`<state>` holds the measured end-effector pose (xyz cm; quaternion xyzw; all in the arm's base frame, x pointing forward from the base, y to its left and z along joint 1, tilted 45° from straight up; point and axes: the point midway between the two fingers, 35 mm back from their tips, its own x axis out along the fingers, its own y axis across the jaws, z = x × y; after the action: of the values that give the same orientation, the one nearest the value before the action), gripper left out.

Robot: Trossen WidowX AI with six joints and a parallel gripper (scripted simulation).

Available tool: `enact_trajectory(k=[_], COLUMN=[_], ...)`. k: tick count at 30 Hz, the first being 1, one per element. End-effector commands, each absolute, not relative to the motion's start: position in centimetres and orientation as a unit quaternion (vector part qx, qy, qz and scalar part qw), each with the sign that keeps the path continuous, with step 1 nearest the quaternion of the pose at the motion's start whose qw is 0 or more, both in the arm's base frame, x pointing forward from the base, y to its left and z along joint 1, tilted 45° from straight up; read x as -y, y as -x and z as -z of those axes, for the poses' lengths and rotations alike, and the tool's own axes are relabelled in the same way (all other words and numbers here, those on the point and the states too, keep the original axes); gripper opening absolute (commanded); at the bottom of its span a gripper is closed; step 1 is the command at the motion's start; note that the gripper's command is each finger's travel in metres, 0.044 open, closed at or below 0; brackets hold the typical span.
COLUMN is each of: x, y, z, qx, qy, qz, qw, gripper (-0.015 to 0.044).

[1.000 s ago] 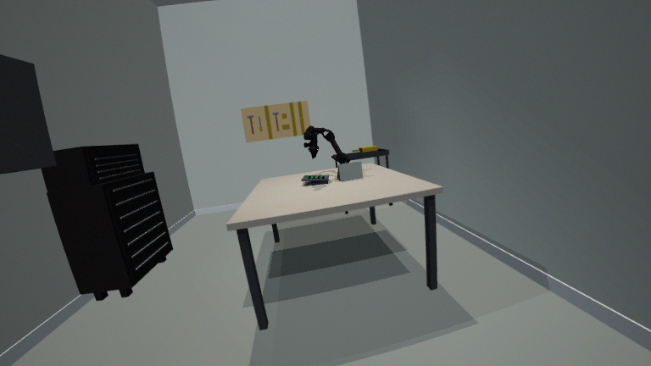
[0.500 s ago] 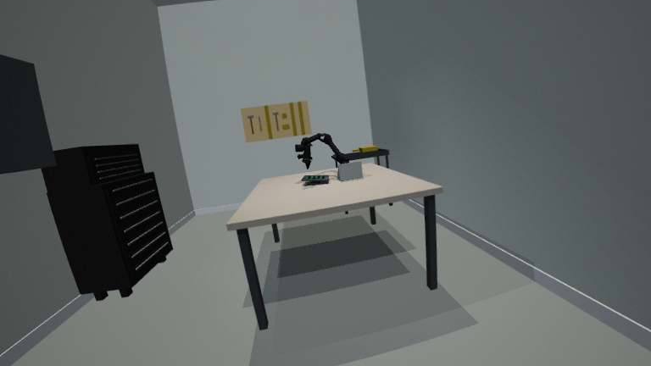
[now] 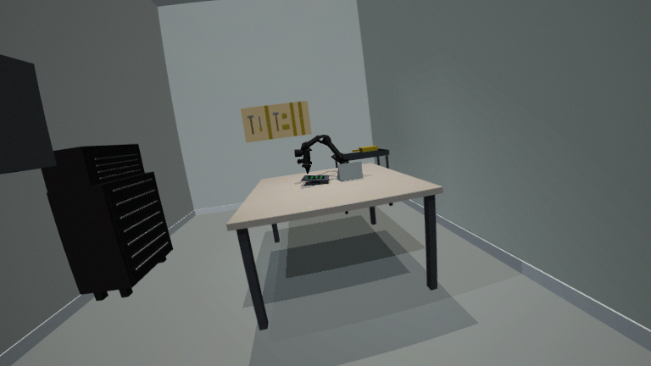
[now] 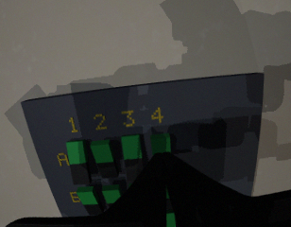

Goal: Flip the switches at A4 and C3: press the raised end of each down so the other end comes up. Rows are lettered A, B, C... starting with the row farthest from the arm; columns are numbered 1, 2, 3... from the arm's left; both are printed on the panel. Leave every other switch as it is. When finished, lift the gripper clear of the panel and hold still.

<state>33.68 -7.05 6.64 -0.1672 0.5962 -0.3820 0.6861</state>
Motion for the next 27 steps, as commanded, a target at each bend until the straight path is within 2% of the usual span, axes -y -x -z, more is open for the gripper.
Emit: enact_trajectory(k=[1,27], x=[7.44,8.37], y=[-33.48,-33.51], z=[-6.26,-5.41], qx=[-0.599,-0.598], qy=[0.170,0.170], qz=[0.382,0.382], qw=[0.683,0.683], gripper=[0.0000,0.0000])
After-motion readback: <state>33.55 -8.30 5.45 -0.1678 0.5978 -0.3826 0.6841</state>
